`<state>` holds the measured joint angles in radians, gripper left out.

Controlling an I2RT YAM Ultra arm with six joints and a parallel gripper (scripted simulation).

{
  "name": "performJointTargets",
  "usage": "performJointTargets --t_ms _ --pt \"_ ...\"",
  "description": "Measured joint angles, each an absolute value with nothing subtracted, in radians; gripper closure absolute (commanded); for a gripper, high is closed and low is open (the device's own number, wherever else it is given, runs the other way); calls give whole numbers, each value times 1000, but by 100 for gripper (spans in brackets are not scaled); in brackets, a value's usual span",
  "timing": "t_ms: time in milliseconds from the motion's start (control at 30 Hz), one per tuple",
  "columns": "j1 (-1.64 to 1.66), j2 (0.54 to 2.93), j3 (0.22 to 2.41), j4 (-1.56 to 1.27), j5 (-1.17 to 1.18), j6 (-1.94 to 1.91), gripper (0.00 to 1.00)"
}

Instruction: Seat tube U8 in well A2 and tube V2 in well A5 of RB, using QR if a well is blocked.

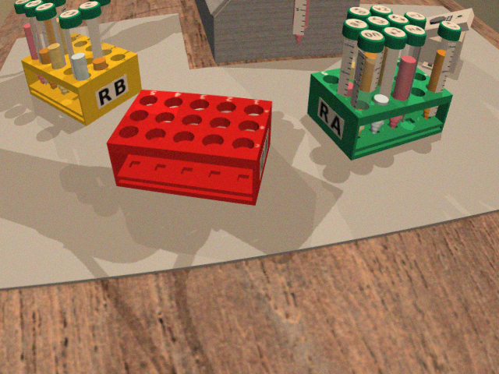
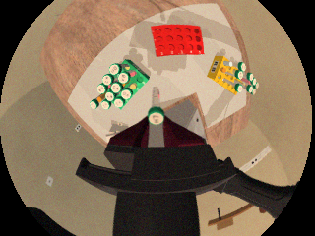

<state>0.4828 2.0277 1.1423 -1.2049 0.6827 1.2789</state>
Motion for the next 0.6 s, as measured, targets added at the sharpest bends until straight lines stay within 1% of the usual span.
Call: performJointTargets --t_ms 600 --pt "598 2177 1169 -1165 621 1403 100"
